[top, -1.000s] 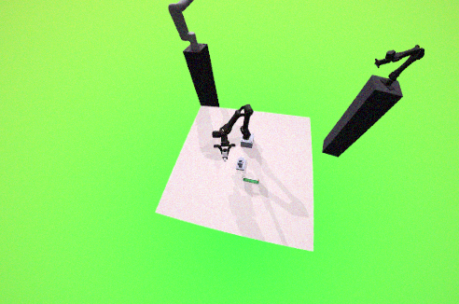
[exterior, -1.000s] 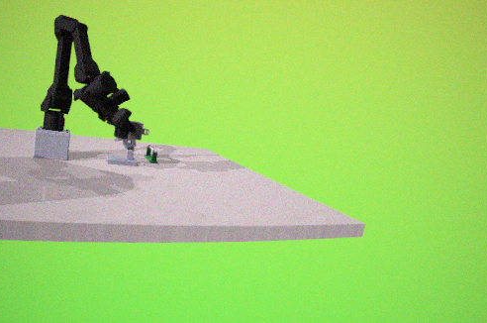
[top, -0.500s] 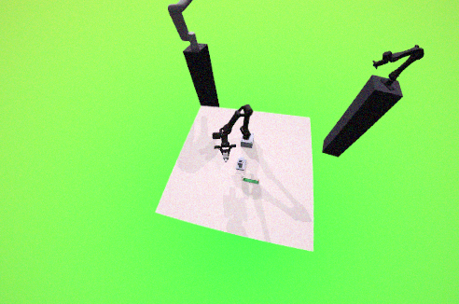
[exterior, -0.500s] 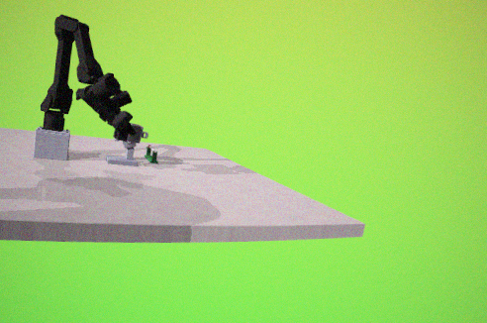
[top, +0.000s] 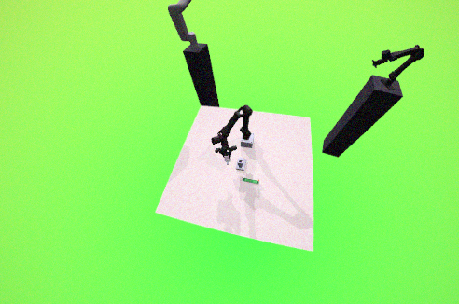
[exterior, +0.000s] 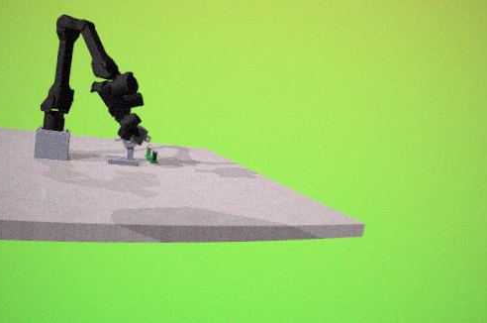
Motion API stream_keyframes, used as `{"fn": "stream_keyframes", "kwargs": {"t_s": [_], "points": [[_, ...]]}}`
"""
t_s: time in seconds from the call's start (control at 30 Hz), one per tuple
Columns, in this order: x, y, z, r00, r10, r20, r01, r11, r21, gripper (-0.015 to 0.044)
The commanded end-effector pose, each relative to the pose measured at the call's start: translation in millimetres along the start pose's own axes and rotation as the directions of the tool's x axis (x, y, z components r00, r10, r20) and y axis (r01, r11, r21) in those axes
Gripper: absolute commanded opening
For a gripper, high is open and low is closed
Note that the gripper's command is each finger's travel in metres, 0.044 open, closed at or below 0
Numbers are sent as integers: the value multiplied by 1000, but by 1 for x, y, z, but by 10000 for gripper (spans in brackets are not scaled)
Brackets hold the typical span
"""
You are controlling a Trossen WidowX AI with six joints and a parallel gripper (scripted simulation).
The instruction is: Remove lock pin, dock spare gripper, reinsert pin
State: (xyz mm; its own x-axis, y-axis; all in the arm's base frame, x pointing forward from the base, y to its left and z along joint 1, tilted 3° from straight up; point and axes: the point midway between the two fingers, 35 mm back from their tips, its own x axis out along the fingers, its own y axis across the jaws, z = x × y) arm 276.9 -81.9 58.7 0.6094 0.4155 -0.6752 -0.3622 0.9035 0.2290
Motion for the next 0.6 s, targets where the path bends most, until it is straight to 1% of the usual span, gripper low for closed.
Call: {"fn": "stream_keyframes", "kwargs": {"t_s": [0.0, 0.57], "points": [[2, 2, 10, 999, 7, -39, -6, 1000, 13, 0], [15, 32, 27, 962, 37, -271, -12, 996, 92, 0]]}}
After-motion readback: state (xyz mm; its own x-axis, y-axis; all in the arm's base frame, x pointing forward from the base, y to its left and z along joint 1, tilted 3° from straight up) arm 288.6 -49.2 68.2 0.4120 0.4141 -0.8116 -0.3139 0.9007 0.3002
